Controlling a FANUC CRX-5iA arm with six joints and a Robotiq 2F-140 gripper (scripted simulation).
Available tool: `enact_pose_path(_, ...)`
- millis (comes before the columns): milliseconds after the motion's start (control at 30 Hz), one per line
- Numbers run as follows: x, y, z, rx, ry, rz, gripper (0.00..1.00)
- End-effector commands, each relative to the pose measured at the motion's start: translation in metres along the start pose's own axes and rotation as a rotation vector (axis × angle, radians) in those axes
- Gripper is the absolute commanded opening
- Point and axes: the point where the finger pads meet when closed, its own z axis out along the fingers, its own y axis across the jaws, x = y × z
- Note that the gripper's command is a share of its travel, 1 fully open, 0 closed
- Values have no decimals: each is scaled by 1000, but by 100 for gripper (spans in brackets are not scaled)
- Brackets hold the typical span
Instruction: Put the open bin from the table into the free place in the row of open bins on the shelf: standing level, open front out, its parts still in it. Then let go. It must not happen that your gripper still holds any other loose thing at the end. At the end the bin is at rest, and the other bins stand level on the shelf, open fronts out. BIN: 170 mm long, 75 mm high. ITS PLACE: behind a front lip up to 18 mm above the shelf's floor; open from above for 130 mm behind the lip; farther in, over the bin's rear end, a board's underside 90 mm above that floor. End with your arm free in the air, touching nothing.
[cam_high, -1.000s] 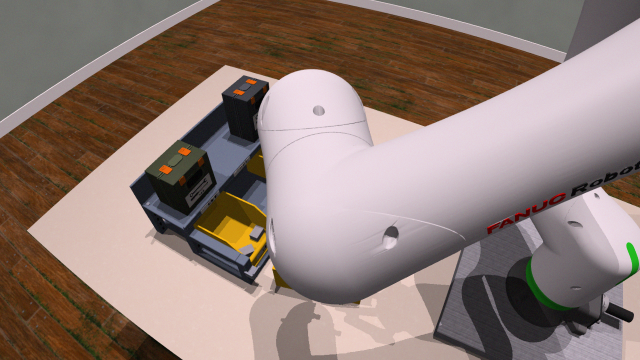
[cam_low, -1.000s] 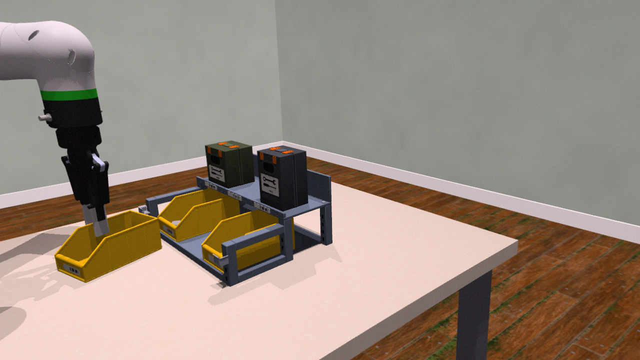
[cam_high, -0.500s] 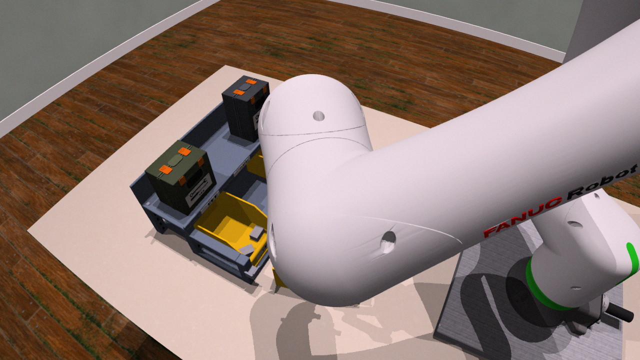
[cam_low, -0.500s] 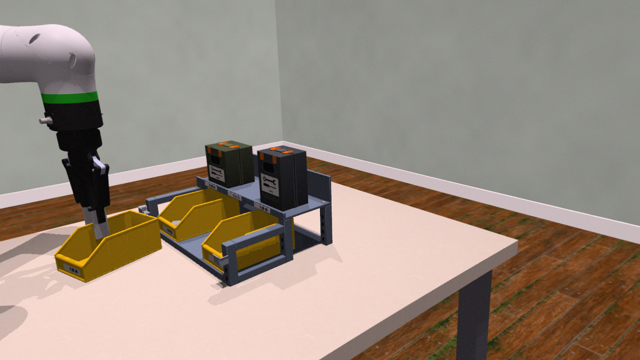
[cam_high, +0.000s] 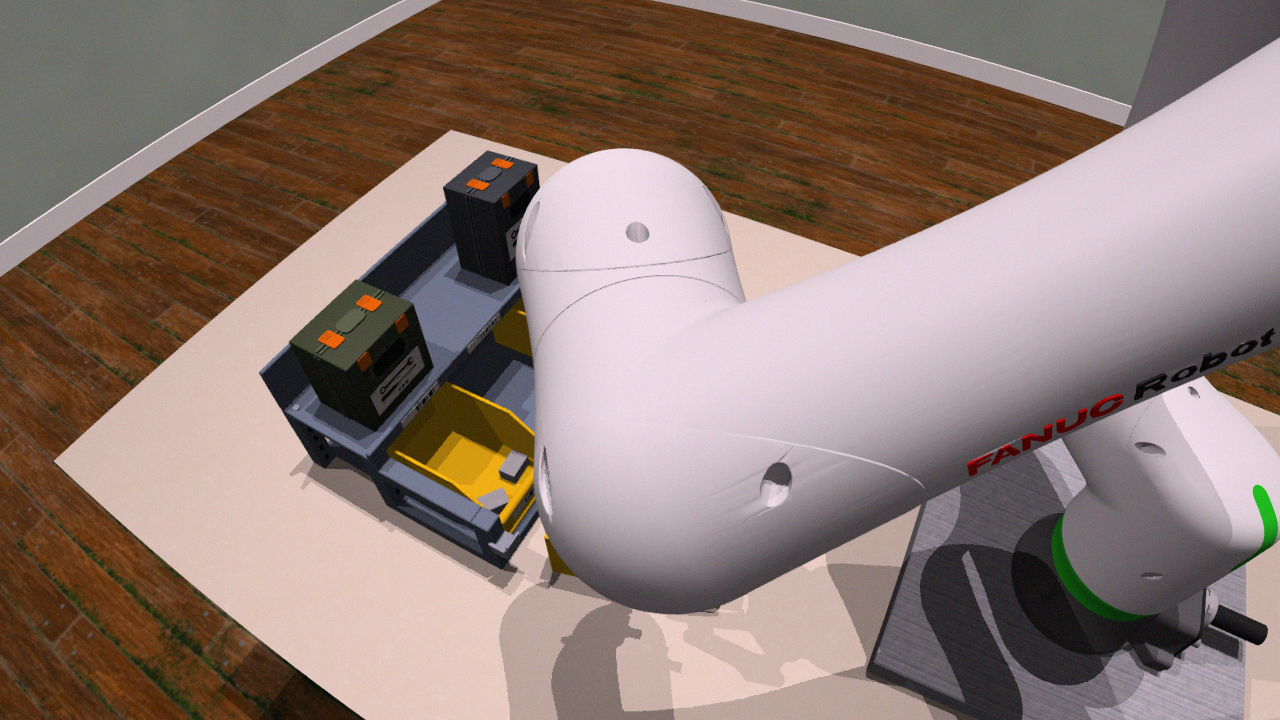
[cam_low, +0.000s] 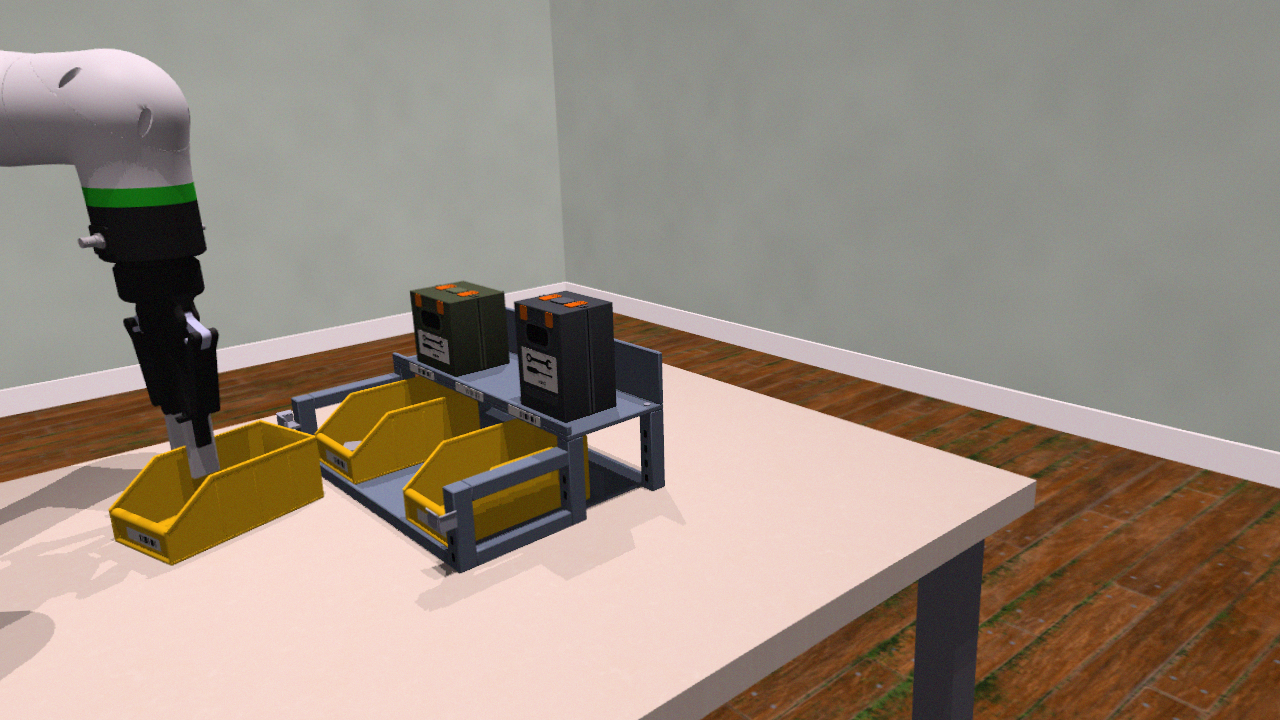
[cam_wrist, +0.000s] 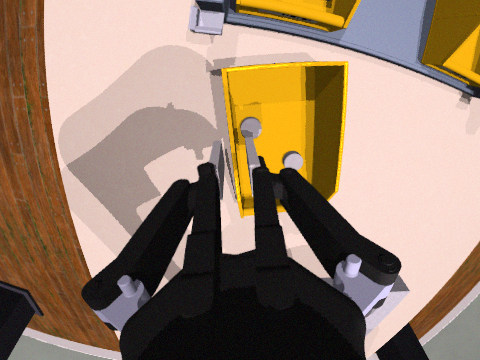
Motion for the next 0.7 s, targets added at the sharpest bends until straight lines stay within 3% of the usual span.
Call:
enact_pose_path(0, 0, 0, 0, 0, 0, 0, 15)
enact_pose_path(600, 0, 0, 0, 0, 0, 0, 15)
enact_pose_path(633, 0, 0, 0, 0, 0, 0, 0)
enact_pose_path(667, 0, 0, 0, 0, 0, 0, 0)
